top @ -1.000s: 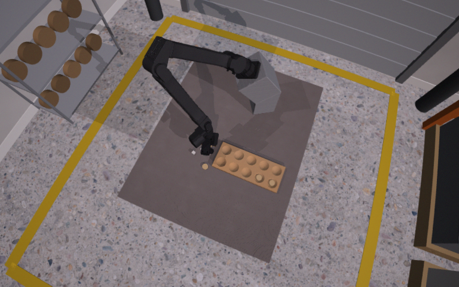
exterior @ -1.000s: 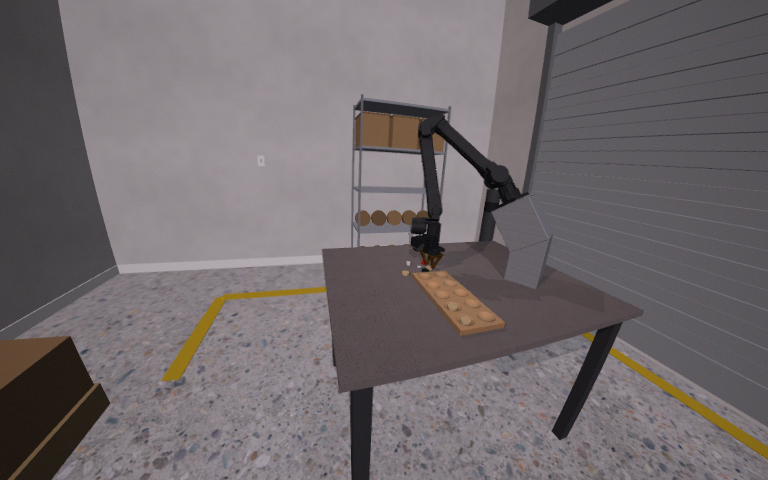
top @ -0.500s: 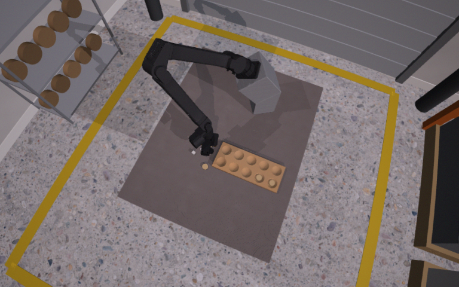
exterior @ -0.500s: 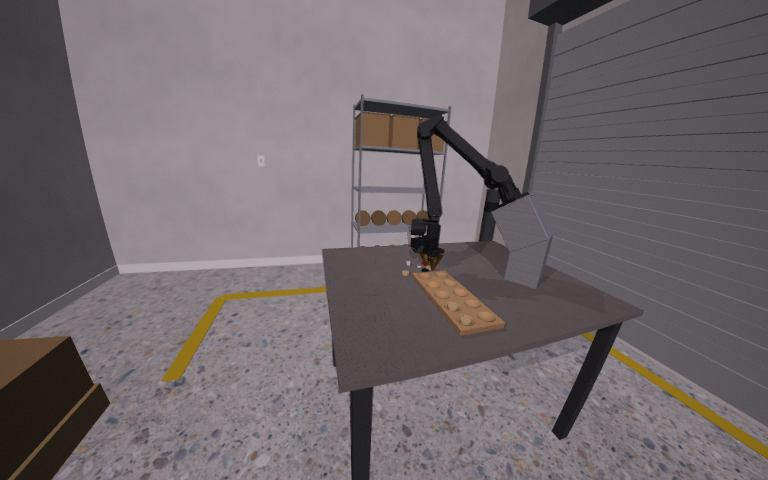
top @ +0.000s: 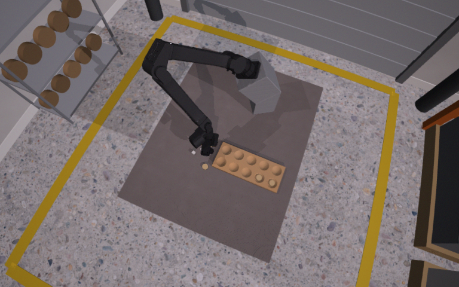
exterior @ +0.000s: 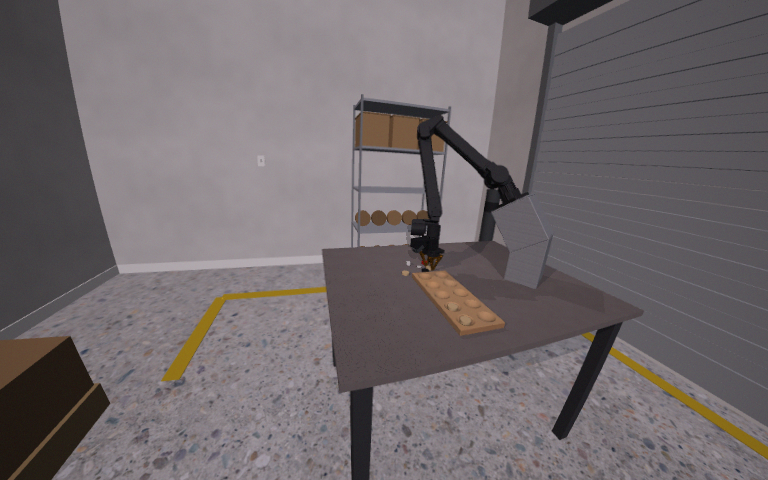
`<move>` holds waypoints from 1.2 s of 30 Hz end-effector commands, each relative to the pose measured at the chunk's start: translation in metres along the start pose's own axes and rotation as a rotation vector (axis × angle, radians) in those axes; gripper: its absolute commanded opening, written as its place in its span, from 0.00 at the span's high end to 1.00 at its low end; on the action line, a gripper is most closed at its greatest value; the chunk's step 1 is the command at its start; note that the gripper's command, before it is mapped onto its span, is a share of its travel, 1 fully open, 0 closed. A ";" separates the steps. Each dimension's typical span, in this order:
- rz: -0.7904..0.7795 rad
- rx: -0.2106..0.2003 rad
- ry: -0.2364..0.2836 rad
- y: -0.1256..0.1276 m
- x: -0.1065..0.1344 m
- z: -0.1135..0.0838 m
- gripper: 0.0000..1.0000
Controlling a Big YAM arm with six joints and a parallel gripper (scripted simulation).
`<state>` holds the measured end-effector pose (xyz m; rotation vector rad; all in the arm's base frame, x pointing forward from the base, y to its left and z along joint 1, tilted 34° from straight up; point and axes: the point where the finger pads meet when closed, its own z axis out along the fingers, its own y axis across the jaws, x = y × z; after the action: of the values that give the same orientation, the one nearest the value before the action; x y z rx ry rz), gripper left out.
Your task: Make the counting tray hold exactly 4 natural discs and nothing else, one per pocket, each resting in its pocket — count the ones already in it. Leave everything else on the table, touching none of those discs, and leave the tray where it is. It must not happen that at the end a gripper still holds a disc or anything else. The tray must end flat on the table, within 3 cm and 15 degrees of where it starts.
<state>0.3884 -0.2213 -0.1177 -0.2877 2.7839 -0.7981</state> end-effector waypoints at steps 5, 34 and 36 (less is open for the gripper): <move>0.000 0.008 -0.011 -0.006 -0.002 -0.002 0.55; 0.000 0.008 -0.010 -0.006 -0.002 -0.001 1.00; 0.000 0.008 -0.010 -0.006 -0.002 -0.001 1.00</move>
<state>0.3884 -0.2213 -0.1177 -0.2881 2.7839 -0.7979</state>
